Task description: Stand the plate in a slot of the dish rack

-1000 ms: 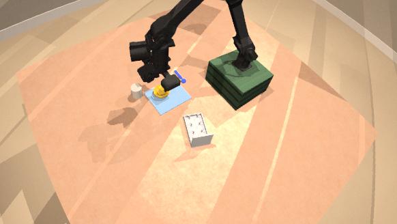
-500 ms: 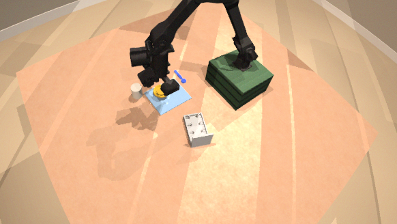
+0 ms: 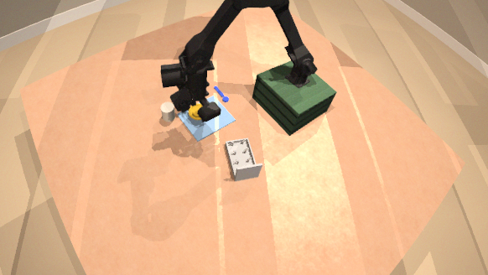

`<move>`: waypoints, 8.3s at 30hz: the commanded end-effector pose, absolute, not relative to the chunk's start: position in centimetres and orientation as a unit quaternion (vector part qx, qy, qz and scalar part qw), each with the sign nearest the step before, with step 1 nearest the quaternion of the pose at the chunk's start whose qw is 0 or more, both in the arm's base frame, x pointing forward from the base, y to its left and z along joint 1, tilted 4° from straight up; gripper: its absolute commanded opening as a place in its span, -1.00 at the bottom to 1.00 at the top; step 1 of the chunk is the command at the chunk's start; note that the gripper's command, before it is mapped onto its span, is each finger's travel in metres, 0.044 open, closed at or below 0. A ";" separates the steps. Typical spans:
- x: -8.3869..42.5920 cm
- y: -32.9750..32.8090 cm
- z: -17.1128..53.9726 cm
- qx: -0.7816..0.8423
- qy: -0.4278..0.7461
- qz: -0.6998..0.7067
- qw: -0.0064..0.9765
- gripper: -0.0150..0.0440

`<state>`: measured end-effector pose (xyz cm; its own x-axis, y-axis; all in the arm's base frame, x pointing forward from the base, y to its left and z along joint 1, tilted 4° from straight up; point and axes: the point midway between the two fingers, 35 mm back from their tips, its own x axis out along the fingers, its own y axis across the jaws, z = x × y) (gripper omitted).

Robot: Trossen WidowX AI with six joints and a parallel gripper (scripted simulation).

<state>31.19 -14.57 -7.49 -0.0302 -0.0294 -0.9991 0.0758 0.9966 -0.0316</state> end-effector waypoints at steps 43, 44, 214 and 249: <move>32.6 -14.6 6.1 0.019 0.720 -0.033 0.693 -0.49; 32.6 -14.6 6.6 0.019 0.720 -0.033 0.693 -0.49; 26.9 -0.9 -5.1 -0.153 0.032 0.533 0.832 -0.49; 28.2 3.0 -5.2 -0.164 0.032 0.534 0.829 -0.49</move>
<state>28.35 2.58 -5.33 0.4283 0.8736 -0.2310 -0.8951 0.3751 -0.2410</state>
